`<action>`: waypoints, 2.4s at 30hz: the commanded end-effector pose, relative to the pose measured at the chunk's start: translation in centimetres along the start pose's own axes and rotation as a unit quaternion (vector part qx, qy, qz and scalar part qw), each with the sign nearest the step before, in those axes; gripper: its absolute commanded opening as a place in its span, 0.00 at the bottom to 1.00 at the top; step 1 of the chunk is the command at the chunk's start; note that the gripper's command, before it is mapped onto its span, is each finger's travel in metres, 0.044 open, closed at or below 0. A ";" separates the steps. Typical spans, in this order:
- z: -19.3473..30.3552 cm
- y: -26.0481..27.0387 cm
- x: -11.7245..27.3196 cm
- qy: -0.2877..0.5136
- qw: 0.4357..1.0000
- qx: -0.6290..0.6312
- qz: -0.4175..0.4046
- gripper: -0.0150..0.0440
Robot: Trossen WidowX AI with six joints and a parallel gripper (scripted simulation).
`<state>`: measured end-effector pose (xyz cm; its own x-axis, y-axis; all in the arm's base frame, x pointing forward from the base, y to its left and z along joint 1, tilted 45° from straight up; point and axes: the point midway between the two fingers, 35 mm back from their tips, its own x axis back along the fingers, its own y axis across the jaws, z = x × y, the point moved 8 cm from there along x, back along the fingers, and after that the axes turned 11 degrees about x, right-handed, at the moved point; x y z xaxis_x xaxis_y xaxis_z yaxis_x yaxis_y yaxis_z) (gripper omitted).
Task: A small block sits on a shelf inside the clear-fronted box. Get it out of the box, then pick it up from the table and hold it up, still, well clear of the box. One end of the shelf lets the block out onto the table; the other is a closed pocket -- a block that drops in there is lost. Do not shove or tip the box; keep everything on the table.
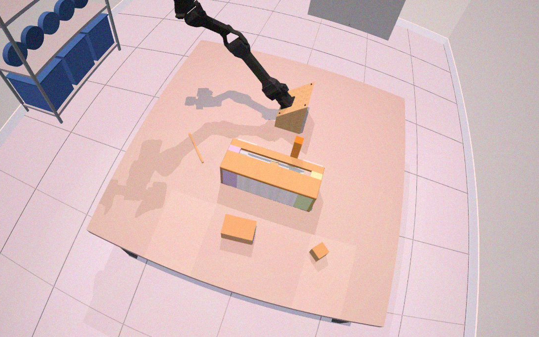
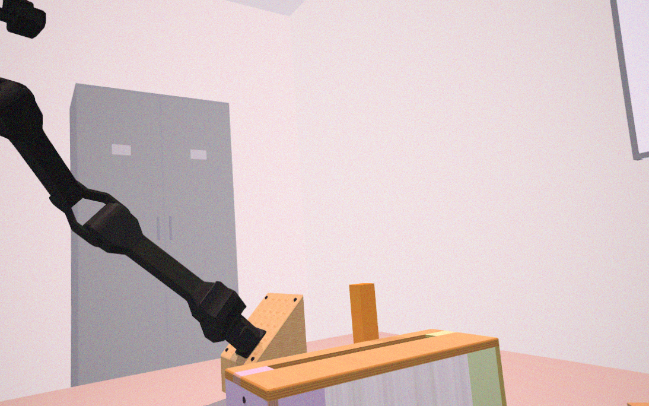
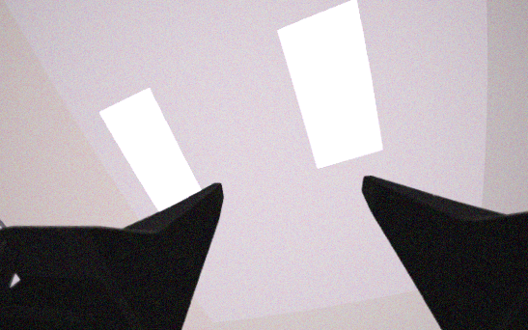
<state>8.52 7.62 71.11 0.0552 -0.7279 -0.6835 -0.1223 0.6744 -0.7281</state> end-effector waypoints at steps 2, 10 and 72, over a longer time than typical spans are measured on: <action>0.4 0.1 0.0 0.004 1.000 -0.005 0.001 0.93; 8.0 2.3 0.0 0.097 0.991 -0.092 0.017 0.93; 29.1 58.9 35.3 0.715 0.069 -0.050 -0.694 0.93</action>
<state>34.05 26.35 5.19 -0.1155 0.4392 0.8909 -0.9927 -0.0190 -0.1193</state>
